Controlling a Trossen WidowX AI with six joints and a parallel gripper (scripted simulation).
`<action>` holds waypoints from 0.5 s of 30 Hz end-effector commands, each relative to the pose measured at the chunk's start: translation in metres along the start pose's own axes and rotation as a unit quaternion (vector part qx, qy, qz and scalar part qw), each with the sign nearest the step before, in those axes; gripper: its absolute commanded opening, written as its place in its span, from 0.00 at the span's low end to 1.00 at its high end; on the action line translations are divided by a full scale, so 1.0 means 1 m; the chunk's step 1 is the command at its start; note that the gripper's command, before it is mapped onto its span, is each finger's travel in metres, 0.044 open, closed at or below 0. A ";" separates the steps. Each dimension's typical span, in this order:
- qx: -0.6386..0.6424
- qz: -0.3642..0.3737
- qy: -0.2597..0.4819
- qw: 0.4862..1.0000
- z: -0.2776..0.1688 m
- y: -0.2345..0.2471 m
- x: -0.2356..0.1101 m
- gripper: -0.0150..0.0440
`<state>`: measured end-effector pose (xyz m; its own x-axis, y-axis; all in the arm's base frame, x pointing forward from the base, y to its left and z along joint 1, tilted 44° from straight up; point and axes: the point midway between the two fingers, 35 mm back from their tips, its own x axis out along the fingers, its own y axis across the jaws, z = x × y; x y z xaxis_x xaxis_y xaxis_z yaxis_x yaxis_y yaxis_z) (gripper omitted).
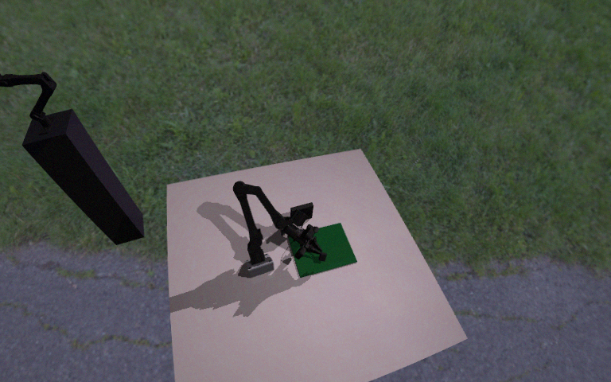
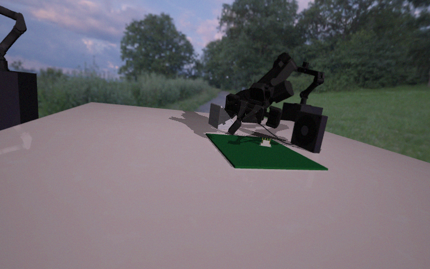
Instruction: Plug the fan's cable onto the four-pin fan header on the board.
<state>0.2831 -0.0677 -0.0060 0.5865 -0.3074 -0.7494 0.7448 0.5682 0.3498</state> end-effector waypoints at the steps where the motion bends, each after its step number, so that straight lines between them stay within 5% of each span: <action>1: 0.014 0.010 -0.020 1.000 0.000 0.000 -0.005 0.25; 15: 0.061 0.047 -0.082 0.994 0.002 -0.001 -0.023 0.25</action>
<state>0.2714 -0.0640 0.0099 0.6817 -0.3750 -0.6282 0.7163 0.5169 0.4688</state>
